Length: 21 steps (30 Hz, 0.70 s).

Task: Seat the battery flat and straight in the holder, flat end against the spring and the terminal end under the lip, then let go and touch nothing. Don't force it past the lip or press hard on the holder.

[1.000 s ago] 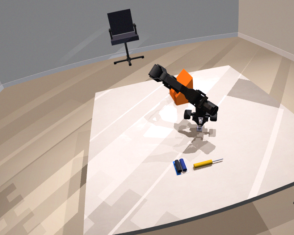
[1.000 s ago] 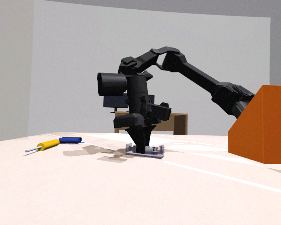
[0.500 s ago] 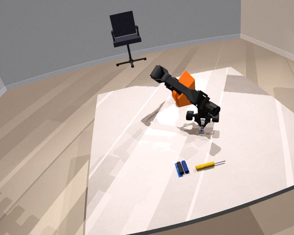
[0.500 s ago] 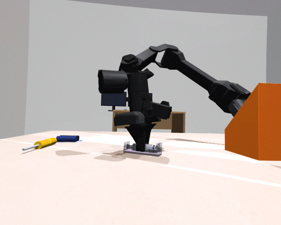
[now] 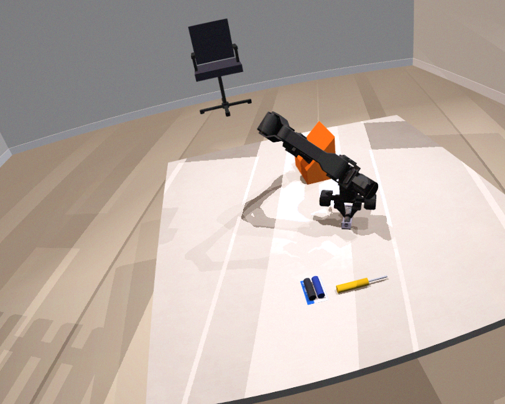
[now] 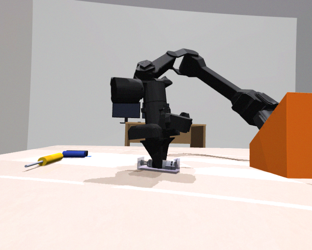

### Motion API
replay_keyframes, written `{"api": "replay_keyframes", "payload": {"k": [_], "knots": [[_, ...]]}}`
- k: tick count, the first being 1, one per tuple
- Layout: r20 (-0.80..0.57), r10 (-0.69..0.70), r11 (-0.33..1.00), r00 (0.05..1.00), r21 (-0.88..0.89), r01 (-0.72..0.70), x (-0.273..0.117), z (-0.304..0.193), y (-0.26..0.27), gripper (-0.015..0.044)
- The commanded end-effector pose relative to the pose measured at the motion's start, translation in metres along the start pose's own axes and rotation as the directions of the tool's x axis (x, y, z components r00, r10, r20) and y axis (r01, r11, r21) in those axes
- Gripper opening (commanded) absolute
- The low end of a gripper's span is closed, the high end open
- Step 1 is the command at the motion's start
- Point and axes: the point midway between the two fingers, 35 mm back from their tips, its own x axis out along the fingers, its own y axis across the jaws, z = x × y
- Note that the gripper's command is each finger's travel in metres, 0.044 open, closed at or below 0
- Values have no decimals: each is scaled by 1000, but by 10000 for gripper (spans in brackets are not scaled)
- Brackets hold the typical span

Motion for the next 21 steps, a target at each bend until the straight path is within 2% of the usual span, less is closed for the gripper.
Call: {"api": "replay_keyframes", "payload": {"k": [1, 5, 20, 21], "knots": [[1, 0, 1000, 1000, 0, 0, 0, 1, 1, 63], [1, 0, 1000, 1000, 0, 0, 0, 1, 1, 166], [1, 0, 1000, 1000, 0, 0, -15, 2, 1, 166], [0, 6, 1000, 1000, -6, -6, -13, 3, 1, 192]]}}
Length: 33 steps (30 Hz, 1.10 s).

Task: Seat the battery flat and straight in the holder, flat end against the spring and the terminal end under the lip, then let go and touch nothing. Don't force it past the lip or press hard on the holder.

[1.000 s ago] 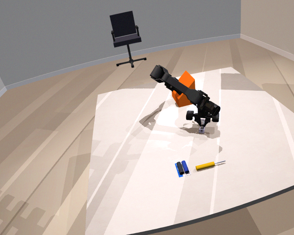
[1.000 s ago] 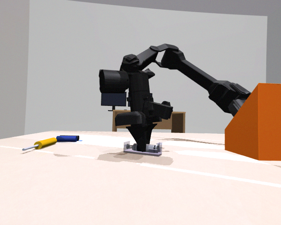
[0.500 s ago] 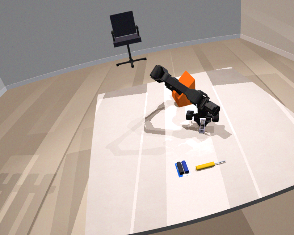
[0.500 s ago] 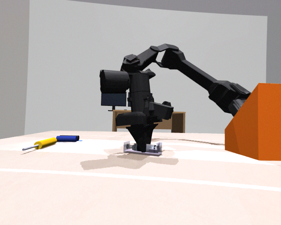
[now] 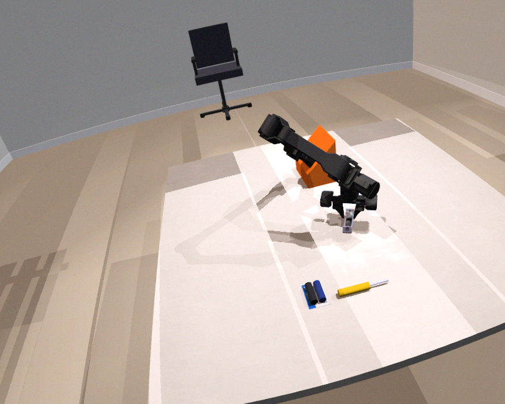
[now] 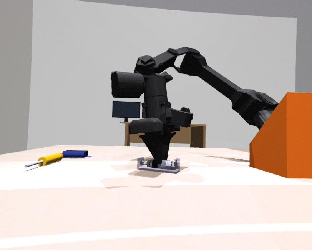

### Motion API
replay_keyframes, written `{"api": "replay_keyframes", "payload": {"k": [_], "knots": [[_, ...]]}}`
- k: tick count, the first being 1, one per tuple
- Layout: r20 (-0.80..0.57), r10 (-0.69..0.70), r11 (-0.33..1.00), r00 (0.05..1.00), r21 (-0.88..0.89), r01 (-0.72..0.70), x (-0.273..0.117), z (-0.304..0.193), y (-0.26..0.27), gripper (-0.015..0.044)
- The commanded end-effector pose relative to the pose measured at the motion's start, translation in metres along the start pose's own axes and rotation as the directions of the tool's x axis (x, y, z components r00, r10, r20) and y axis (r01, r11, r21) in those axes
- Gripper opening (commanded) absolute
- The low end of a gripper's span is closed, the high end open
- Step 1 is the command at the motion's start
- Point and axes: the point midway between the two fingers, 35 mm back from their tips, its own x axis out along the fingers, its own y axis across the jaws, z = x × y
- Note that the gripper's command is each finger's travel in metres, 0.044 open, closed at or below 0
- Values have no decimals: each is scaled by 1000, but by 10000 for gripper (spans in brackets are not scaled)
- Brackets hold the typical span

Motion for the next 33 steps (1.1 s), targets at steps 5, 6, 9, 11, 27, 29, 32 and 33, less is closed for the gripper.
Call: {"api": "replay_keyframes", "payload": {"k": [5, 6, 9, 11, 27, 29, 32, 33], "knots": [[2, -7, 1000, 1000, 3, 7, -49, 5, -1, 323], [3, -8, 1000, 1000, 4, 8, -60, 7, 0, 349], [3, -8, 1000, 1000, 5, 8, -76, 10, 1, 428], [3, -8, 1000, 1000, 5, 8, -76, 10, 1, 440], [3, -8, 1000, 1000, 5, 8, -76, 10, 1, 440], [3, -8, 1000, 1000, 5, 8, -76, 10, 1, 440], [3, -8, 1000, 1000, 5, 8, -76, 10, 1, 440], [3, -8, 1000, 1000, 5, 8, -76, 10, 1, 440]]}}
